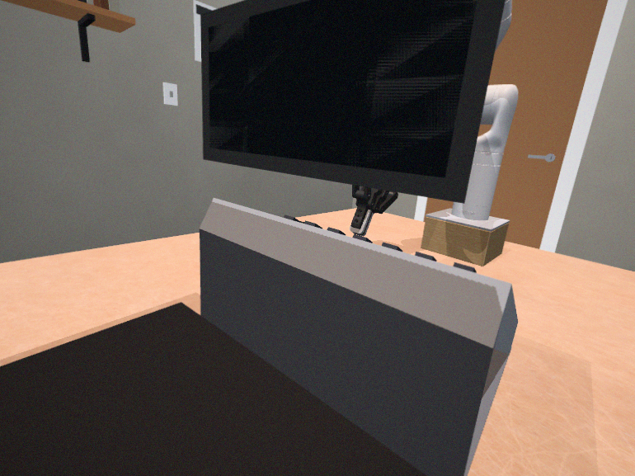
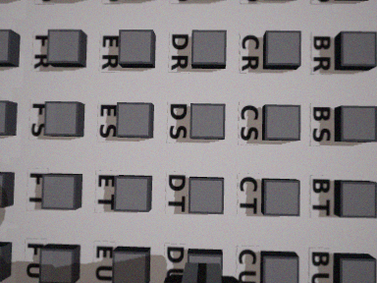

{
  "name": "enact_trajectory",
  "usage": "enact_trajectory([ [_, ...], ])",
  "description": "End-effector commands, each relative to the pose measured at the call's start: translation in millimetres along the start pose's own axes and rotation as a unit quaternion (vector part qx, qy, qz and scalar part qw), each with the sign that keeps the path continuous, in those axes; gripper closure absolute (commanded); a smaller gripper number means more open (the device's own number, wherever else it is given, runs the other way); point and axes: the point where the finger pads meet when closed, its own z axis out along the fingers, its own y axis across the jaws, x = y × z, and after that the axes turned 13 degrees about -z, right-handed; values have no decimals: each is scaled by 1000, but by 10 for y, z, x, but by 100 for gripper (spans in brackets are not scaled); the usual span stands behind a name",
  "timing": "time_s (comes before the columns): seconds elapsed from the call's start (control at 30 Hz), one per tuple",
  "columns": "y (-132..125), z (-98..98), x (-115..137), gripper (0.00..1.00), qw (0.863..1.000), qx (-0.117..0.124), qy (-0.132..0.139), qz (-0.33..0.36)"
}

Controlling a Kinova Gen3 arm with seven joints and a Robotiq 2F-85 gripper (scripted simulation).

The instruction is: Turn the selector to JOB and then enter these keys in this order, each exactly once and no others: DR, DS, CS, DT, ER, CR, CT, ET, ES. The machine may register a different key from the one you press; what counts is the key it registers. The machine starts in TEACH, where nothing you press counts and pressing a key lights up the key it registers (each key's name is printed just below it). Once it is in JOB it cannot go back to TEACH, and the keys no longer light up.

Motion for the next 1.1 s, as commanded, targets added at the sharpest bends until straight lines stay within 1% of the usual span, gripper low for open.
enact_trajectory([
  [0.0, 7, -32, -3, 90, 1000, -1, 0, 0],
  [0.2, 7, -72, -3, 90, 1000, -1, 0, 0],
  [0.47, 8, -76, 4, 90, 1000, -1, 0, 0],
  [0.57, 23, -76, 68, 90, 1000, -1, 0, 0],
  [0.8, 79, -76, 310, 90, 1000, -1, 0, 0],
  [1.07, 83, -72, 328, 90, 1000, -1, 0, 0],
])
